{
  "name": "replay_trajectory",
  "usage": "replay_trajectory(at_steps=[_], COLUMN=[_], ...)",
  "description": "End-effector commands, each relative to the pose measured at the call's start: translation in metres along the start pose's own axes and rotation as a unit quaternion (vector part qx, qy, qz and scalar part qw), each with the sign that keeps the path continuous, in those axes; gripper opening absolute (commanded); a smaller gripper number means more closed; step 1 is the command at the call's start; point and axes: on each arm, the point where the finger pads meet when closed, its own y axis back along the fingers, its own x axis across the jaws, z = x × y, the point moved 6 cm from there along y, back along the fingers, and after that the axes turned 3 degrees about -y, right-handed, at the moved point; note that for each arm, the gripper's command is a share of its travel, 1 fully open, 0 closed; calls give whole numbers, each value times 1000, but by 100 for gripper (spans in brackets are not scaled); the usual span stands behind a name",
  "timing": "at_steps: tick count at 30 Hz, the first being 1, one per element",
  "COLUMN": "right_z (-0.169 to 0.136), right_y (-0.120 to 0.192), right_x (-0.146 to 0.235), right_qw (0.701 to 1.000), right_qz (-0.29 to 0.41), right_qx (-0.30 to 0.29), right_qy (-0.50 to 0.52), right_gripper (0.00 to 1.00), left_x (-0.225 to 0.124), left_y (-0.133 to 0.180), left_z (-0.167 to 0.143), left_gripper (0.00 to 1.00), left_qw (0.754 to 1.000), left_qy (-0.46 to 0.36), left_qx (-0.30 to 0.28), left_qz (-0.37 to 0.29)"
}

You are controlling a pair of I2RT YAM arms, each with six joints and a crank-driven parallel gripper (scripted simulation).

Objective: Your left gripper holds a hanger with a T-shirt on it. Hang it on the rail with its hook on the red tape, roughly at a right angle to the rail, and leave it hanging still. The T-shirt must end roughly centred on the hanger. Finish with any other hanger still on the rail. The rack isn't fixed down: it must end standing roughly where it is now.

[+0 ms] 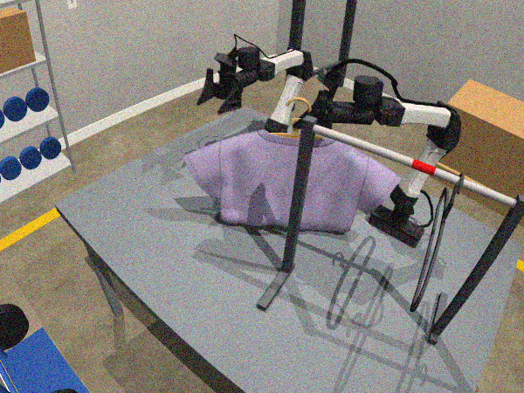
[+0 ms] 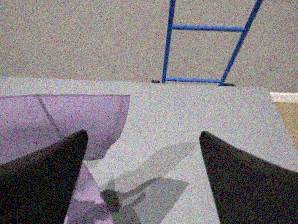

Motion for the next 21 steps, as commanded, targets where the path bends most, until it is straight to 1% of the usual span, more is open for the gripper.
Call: replay_trajectory(at_steps=[1, 17, 18, 19, 21], right_z=[5, 5, 5, 5, 5], right_y=[1, 1, 1, 1, 1], right_x=[0, 0, 0, 0, 0], right_qw=[1000, 1000, 1000, 1000, 1000], right_qz=[1, 1, 1, 1, 1], right_qx=[-8, -8, -8, -8, -8], right_qy=[1, 1, 1, 1, 1], right_gripper=[100, 100, 100, 100, 100], left_x=[0, 0, 0, 0, 0], left_y=[2, 2, 4, 4, 4], left_z=[7, 7, 19, 19, 19], left_gripper=[0, 0, 2, 0, 0], left_qw=[1000, 1000, 999, 999, 999], left_qy=[-3, -3, -11, -11, -11], left_qx=[-10, -10, -33, -33, -33], left_qz=[0, 0, 2, 2, 2])
